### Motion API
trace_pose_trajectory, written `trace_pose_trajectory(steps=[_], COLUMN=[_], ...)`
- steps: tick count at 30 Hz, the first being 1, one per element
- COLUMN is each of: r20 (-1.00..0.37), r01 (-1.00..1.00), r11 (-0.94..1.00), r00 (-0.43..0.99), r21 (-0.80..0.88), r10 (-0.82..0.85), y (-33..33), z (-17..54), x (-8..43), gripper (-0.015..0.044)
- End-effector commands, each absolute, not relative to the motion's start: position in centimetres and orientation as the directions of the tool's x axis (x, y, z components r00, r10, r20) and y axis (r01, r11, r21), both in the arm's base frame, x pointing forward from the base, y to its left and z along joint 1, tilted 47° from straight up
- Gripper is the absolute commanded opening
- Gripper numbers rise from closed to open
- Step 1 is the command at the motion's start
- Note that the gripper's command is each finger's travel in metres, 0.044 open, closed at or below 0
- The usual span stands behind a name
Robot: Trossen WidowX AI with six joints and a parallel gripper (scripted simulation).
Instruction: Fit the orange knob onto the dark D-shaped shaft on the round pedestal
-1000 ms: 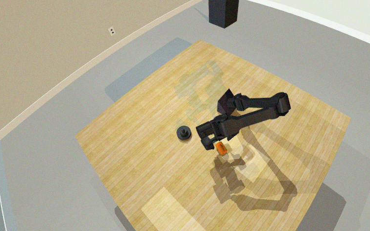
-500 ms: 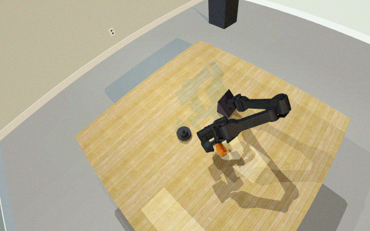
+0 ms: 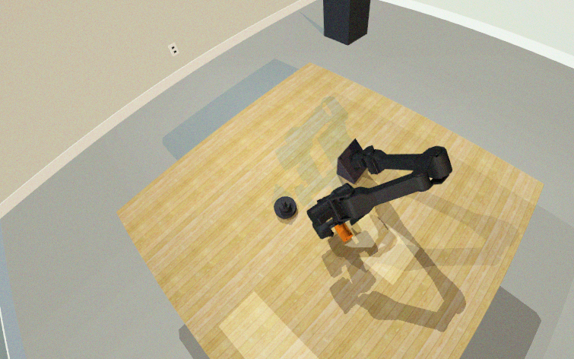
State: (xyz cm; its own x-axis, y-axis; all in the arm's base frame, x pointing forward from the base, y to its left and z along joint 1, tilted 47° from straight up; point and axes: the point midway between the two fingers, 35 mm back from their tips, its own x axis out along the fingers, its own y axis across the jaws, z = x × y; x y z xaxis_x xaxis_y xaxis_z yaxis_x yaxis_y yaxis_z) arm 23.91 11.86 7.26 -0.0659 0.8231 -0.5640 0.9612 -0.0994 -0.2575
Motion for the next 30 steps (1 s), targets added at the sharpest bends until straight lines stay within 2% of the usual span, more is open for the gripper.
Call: trace_pose_trajectory(steps=[1,4,12,23,30], r20=[-0.560,-0.560,-0.560,-0.560,-0.641], r01=[0.959,0.959,0.959,0.959,0.960], r11=[-0.101,-0.101,-0.101,-0.101,-0.099], r00=[-0.067,-0.067,-0.067,-0.067,-0.096], r21=[-0.264,-0.264,-0.264,-0.264,-0.262], r10=[0.826,0.826,0.826,0.826,0.761], y=[11.95,11.95,11.95,11.95,11.94], z=[7.16,7.16,7.16,7.16,7.79], x=[23.76,23.76,23.76,23.76,23.95], gripper=[0.0309,0.0240,0.0240,0.0179,0.0179])
